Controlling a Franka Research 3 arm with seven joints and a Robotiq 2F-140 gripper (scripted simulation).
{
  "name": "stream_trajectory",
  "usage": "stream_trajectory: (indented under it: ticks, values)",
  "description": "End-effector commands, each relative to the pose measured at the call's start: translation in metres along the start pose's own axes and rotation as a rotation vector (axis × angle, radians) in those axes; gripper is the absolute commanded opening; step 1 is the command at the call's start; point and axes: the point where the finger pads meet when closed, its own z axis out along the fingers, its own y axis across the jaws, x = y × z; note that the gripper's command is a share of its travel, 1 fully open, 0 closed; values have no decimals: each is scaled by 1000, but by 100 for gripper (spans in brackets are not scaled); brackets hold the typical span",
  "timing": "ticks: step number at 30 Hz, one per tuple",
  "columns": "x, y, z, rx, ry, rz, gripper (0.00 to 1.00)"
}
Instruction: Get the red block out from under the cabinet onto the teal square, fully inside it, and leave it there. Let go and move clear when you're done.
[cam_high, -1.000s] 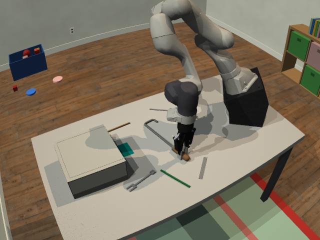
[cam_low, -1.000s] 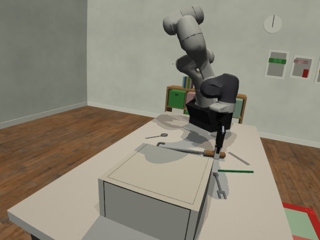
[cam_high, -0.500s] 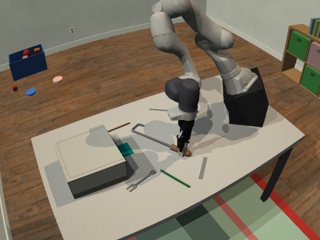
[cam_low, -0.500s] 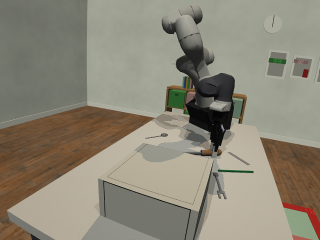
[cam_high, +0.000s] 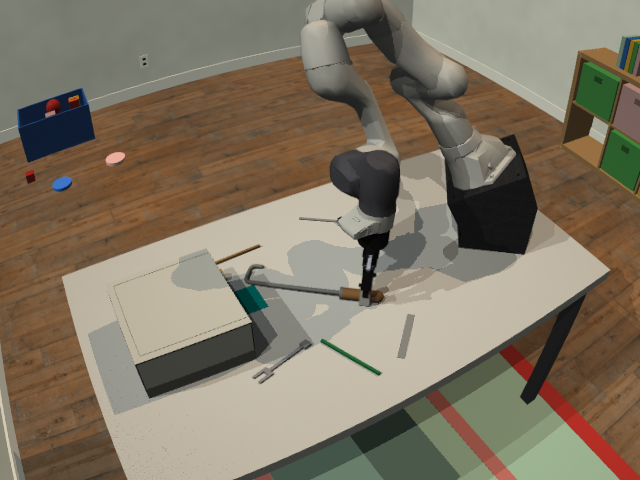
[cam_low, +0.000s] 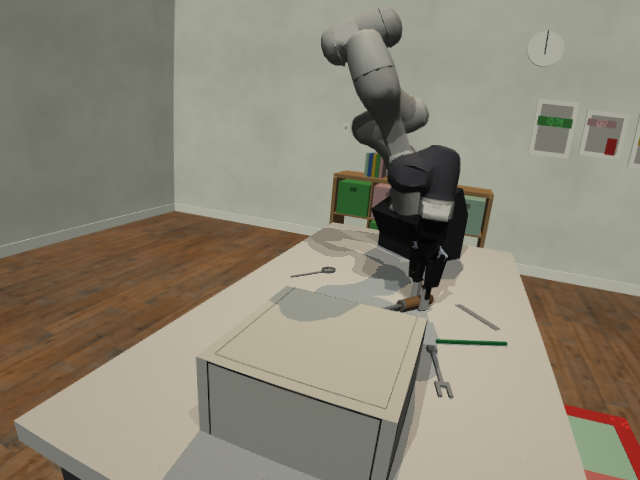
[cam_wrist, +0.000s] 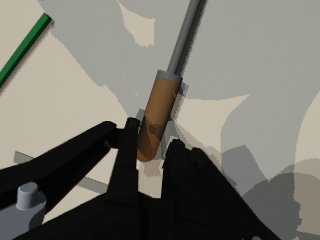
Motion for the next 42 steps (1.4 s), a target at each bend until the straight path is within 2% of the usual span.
stream_trajectory:
  ticks: [1,5,22,42]
  values:
    - [1,3,-2,-15,-36,-266,0]
    - [2,9,-2,-13,-37,-367,0]
    - [3,26,-2,-8,-39,-631,0]
    - [4,31,-2,-7,-39,-703,0]
